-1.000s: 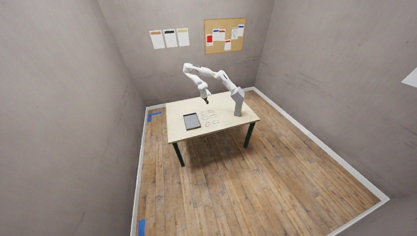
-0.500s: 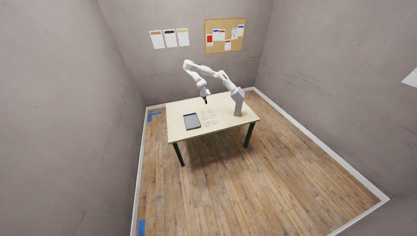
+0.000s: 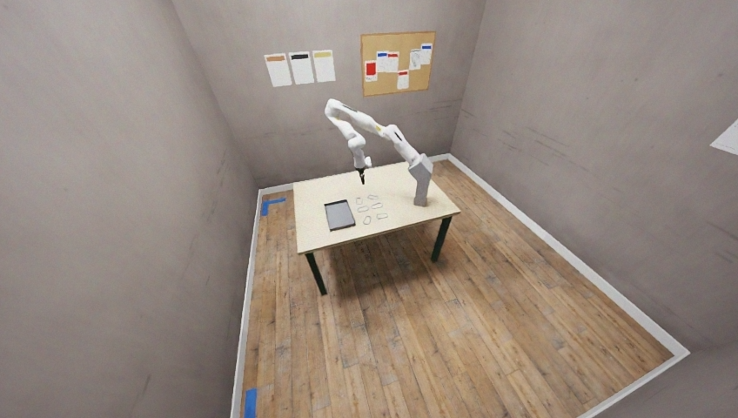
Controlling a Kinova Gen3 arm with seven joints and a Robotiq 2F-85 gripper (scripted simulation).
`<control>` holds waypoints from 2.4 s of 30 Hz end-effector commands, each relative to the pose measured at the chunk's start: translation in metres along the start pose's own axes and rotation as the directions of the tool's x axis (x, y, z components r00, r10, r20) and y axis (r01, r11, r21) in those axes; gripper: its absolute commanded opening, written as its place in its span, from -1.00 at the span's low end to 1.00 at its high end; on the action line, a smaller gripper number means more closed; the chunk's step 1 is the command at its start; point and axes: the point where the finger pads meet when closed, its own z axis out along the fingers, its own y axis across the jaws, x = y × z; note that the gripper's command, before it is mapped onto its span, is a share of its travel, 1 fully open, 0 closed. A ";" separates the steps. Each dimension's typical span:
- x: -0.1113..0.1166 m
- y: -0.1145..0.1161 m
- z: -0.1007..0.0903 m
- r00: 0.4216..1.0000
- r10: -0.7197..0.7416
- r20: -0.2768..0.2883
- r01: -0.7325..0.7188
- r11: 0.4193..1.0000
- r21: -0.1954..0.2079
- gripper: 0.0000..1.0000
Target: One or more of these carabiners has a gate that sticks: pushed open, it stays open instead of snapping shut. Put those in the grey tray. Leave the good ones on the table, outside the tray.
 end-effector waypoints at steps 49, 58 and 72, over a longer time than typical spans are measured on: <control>0.033 -0.046 0.102 0.928 0.373 0.007 -0.362 0.903 -0.232 1.00; 0.033 -0.046 0.102 0.928 0.373 0.007 -0.362 0.903 -0.232 1.00; 0.047 -0.069 0.148 0.930 0.368 0.001 -0.358 0.906 -0.224 1.00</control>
